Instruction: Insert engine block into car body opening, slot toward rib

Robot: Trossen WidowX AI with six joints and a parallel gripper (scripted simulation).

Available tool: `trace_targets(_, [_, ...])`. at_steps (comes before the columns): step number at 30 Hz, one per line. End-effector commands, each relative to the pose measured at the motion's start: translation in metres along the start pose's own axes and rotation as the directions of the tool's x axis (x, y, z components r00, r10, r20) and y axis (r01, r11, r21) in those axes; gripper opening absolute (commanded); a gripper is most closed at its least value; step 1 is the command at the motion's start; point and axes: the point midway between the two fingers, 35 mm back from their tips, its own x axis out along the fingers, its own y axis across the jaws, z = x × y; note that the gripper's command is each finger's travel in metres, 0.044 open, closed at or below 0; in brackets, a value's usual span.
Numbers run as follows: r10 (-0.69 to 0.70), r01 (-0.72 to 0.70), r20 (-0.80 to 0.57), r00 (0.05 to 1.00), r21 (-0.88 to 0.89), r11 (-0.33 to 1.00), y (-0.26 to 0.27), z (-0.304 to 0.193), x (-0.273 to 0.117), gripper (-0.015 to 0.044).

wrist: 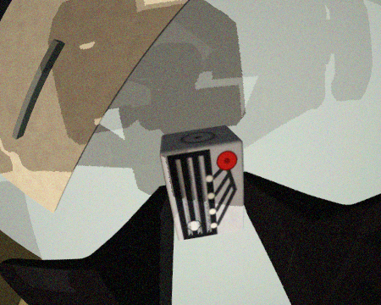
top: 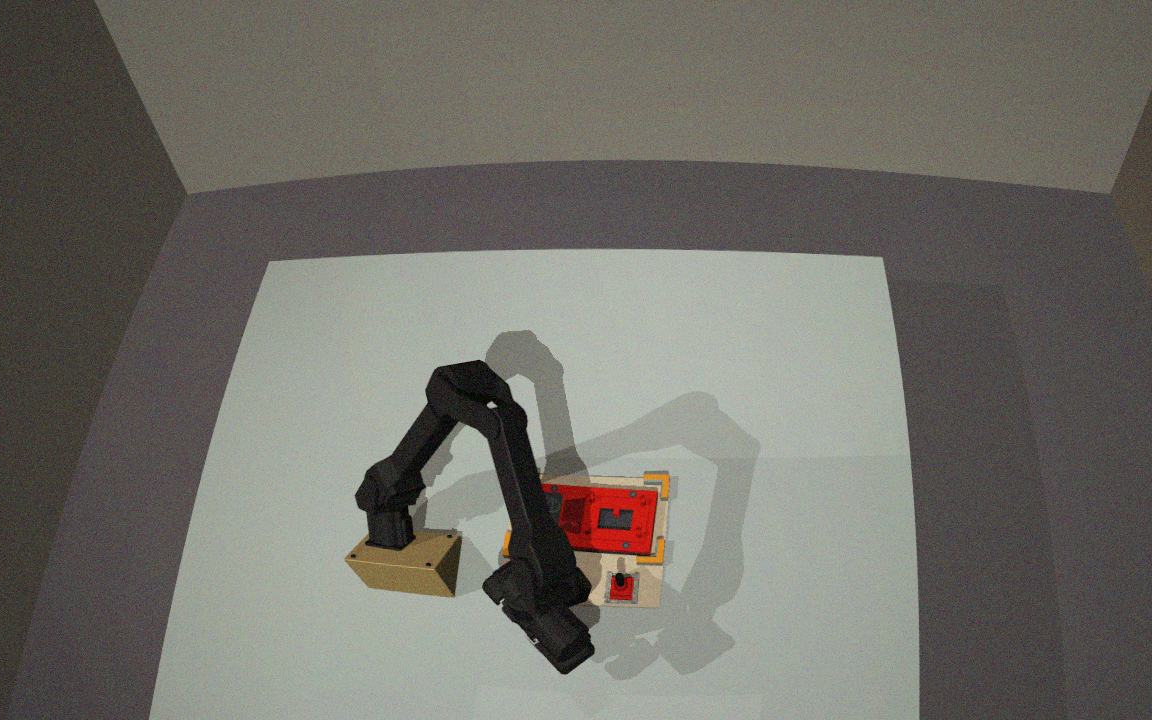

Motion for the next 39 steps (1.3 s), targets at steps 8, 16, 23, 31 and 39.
trace_targets(8, [-0.006,0.006,-0.001,1.0,0.0,1.0,-0.006,0.001,-0.03,0.0])
trace_targets(16, [-0.007,0.007,-0.002,1.0,0.0,1.0,-0.007,0.001,-0.055,0.0])
trace_targets(23, [-0.007,0.007,-0.002,1.0,0.0,1.0,-0.006,0.001,-0.077,0.0])
trace_targets(31, [-0.006,0.006,-0.002,1.0,0.001,1.0,-0.002,0.001,-0.103,0.0])
trace_targets(39, [-0.004,0.004,-0.002,1.0,0.0,1.0,0.002,0.001,-0.123,0.0])
